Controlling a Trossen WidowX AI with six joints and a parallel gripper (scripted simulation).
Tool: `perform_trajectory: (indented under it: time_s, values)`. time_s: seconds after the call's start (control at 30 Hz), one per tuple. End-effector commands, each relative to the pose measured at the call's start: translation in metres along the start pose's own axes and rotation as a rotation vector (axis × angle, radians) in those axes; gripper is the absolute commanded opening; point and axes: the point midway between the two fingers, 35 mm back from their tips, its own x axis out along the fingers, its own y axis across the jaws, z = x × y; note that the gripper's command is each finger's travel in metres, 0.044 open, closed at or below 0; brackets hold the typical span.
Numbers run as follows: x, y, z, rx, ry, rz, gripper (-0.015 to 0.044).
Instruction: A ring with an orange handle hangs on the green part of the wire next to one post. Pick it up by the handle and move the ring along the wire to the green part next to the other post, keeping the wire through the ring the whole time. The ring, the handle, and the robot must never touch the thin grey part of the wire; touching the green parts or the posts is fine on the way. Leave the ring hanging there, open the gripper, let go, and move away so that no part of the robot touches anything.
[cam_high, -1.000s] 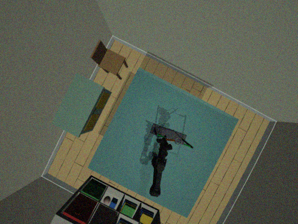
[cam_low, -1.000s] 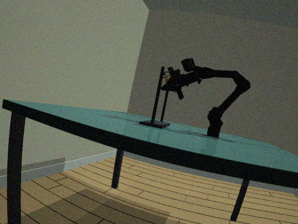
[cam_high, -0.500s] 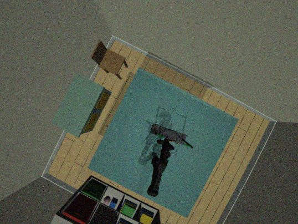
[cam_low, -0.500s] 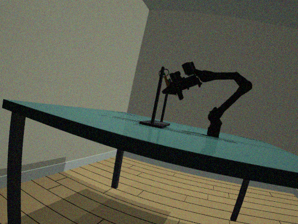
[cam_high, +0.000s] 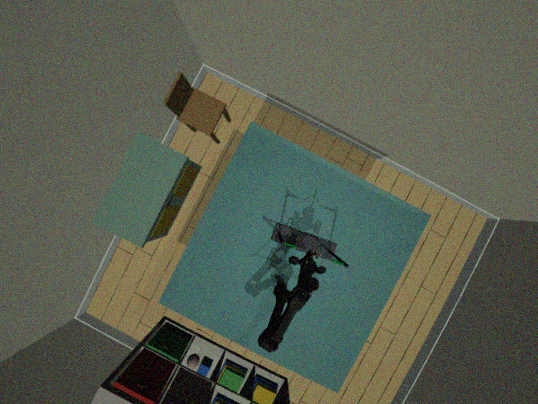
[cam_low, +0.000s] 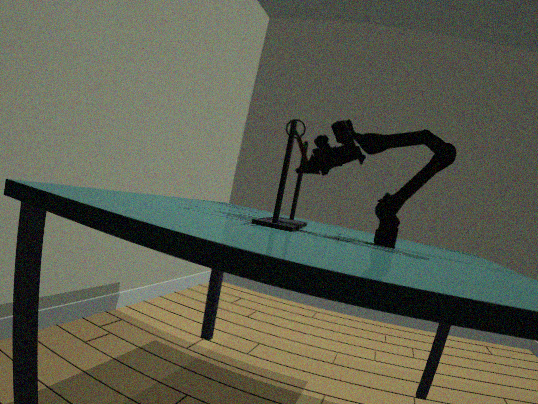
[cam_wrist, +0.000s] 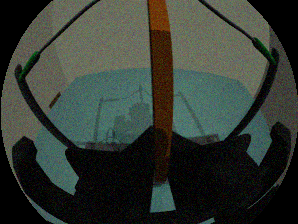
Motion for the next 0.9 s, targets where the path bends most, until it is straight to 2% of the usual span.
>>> perform_trajectory:
  time_s: [0.0, 0.5, 0.87]
  values:
    - [0.002, -0.015, -0.001, -0.150, -0.003, 0.005, -0.0150]
    - [0.003, -0.050, 0.009, -0.550, -0.018, 0.019, -0.0150]
    - [0.004, -0.054, 0.011, -0.671, -0.023, 0.026, -0.0150]
